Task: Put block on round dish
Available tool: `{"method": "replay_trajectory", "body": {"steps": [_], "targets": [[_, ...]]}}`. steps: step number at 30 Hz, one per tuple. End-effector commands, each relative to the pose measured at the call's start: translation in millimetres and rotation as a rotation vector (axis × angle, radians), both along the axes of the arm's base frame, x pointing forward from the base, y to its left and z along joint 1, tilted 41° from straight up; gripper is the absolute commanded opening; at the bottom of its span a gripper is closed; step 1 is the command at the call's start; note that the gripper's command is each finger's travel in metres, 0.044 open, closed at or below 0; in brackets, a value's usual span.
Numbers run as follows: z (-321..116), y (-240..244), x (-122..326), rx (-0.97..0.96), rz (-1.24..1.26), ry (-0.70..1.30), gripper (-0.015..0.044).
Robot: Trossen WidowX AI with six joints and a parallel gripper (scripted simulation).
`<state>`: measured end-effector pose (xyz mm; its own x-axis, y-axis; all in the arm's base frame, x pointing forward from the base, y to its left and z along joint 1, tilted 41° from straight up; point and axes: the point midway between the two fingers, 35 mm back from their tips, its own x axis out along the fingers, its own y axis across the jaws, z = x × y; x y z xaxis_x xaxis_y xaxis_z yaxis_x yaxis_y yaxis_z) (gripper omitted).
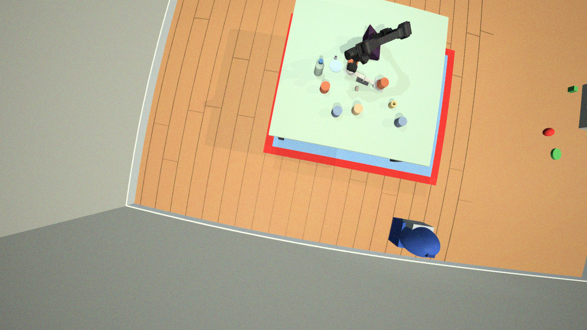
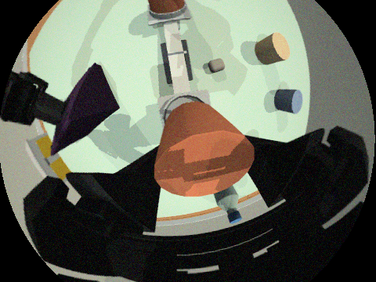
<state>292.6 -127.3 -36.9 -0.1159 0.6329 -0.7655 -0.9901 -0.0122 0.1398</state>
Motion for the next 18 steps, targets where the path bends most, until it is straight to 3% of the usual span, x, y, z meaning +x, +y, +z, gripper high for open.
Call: {"method": "replay_trajectory", "body": {"steps": [1, 18], "targets": [[5.7, -6.1, 0.2, -0.004, 0.000, -0.003, 0.0000], [23.7, -18.6, -0.7, -0.003, 0.000, -0.003, 0.0000]]}}
